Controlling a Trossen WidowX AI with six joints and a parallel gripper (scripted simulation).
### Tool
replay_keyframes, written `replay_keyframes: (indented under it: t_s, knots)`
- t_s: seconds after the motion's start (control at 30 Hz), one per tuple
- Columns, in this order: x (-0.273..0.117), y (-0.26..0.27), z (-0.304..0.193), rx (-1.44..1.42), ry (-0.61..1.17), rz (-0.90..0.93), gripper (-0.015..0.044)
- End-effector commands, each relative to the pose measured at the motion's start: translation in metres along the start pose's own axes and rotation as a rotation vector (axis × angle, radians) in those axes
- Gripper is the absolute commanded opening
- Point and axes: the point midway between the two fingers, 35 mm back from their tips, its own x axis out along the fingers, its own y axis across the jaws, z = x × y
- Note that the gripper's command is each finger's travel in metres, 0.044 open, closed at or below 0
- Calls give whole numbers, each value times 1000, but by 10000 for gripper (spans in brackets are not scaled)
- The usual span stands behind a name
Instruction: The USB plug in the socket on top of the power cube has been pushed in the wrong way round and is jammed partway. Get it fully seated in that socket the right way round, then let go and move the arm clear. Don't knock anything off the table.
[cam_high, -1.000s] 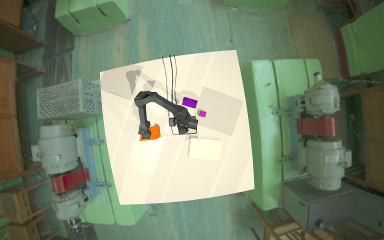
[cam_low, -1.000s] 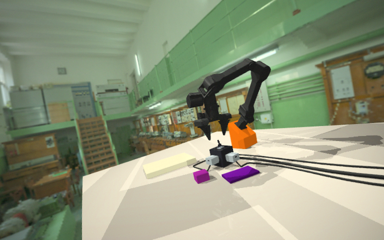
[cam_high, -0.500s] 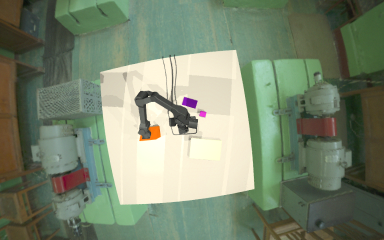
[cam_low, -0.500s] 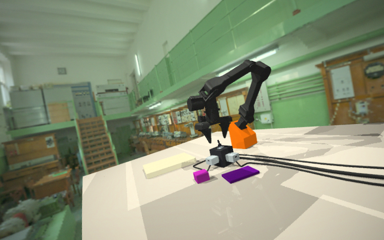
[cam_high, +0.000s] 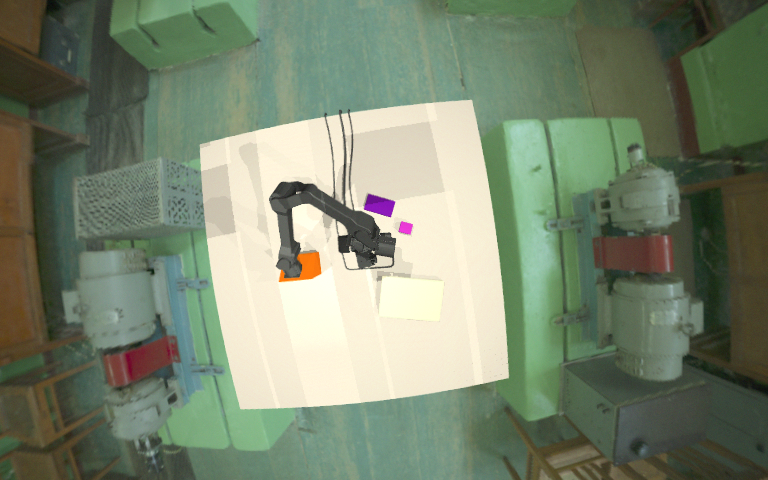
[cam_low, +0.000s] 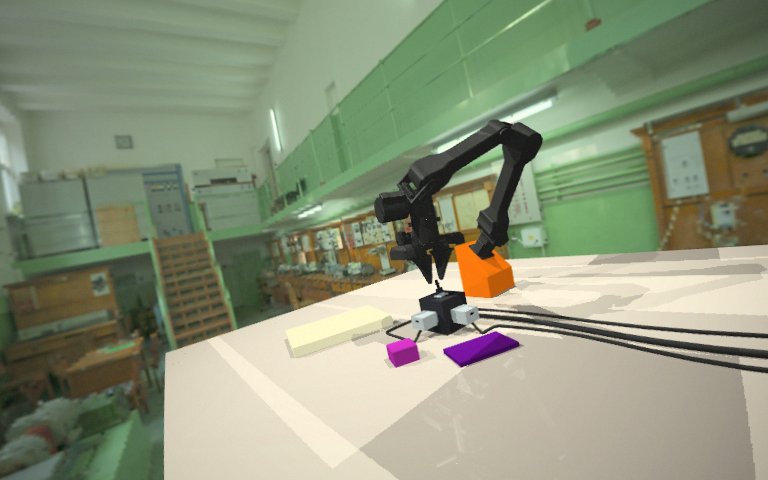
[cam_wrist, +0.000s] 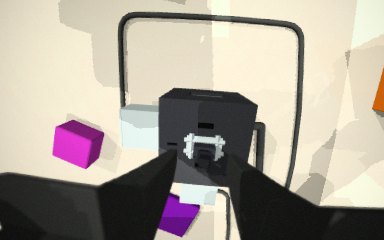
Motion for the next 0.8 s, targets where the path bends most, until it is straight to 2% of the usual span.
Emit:
replay_keyframes:
  t_s: [0.0,0.07,0.17,0.77]
  knots:
    - [0,0,0,-1,0,1,72]
    - [0,0,0,-1,0,1,20]
    - [0,0,0,-1,0,1,0]
    - [-1,0,0,0,0,1,0]
